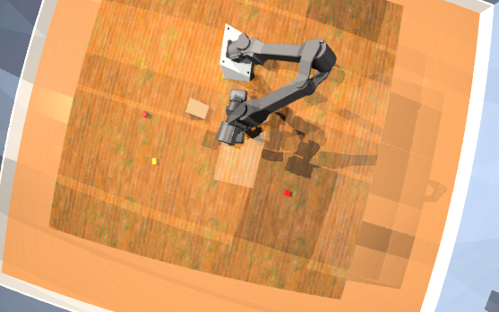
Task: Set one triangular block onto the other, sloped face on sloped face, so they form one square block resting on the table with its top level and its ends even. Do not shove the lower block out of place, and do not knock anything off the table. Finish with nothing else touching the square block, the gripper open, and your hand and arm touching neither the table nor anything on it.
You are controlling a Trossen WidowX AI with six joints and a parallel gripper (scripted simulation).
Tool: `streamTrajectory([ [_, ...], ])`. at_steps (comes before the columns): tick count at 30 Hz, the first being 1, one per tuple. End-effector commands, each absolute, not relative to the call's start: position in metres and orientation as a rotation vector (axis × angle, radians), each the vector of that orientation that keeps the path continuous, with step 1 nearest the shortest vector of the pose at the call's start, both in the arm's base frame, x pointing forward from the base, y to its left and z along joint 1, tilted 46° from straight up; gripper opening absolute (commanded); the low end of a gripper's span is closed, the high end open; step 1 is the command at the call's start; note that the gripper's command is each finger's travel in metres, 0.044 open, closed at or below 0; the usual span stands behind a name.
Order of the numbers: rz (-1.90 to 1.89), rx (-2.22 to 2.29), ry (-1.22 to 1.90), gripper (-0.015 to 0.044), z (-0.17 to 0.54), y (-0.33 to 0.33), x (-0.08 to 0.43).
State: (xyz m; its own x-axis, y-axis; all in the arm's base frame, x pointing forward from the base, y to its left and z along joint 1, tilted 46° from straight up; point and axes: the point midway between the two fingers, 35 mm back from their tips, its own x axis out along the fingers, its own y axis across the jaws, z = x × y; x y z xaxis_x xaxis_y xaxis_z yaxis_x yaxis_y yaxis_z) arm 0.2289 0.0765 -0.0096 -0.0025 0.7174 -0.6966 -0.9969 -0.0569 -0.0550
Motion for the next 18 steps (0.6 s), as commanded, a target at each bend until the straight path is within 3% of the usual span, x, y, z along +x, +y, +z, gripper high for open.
streamTrajectory([
  [1, 1.552, -0.751, 0.472, 0.0000, -0.010, 0.076, 0.230],
  [18, 1.555, -0.755, 0.464, 0.0000, -0.020, 0.087, 0.230],
])
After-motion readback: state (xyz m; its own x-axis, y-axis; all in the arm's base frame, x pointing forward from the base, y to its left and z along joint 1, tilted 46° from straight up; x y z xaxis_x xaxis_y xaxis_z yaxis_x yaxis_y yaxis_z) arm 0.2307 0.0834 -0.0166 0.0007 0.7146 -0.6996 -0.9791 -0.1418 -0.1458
